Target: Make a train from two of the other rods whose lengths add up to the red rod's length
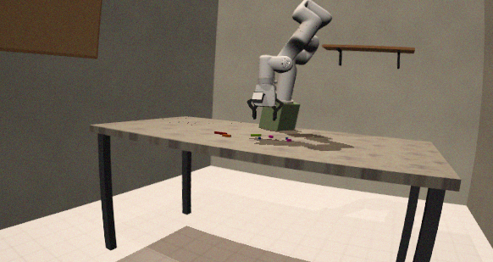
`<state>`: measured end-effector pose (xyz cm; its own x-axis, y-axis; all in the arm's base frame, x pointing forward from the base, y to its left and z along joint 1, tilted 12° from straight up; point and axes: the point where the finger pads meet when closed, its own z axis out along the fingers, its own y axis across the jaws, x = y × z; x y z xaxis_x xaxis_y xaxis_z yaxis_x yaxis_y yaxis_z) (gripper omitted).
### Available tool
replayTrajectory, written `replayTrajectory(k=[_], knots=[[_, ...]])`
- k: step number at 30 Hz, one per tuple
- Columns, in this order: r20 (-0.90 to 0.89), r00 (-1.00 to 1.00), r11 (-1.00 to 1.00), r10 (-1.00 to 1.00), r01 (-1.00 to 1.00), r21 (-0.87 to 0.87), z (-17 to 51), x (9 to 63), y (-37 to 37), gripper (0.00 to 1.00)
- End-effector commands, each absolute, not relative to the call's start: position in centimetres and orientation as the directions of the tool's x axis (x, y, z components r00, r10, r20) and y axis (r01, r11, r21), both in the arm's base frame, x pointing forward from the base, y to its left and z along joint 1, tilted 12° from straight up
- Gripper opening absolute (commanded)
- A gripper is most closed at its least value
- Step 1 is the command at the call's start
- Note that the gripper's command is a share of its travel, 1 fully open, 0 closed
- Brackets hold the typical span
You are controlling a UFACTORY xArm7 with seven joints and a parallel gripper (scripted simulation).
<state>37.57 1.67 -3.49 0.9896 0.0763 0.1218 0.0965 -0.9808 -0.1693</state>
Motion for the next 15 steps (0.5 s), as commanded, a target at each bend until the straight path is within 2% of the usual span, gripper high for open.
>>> replayTrajectory(k=[1, 5, 7, 8, 15], knots=[[0.084, 0.993, -0.981, -0.087, -0.071, -0.182, -3.7, 37.3, 0.9, 1.00], [0.061, 0.976, -0.962, -0.209, -0.194, -0.191, -3.8, 37.1, 0.3, 1.00], [0.061, 0.976, -0.962, -0.209, -0.194, -0.191, -3.8, 37.1, 0.3, 1.00], [0.046, 0.958, -0.943, -0.285, -0.271, -0.195, -4.0, 36.9, 0.0, 1.00], [0.004, 0.878, -0.861, -0.478, -0.467, -0.201, -4.3, 36.4, -0.9, 1.00]])
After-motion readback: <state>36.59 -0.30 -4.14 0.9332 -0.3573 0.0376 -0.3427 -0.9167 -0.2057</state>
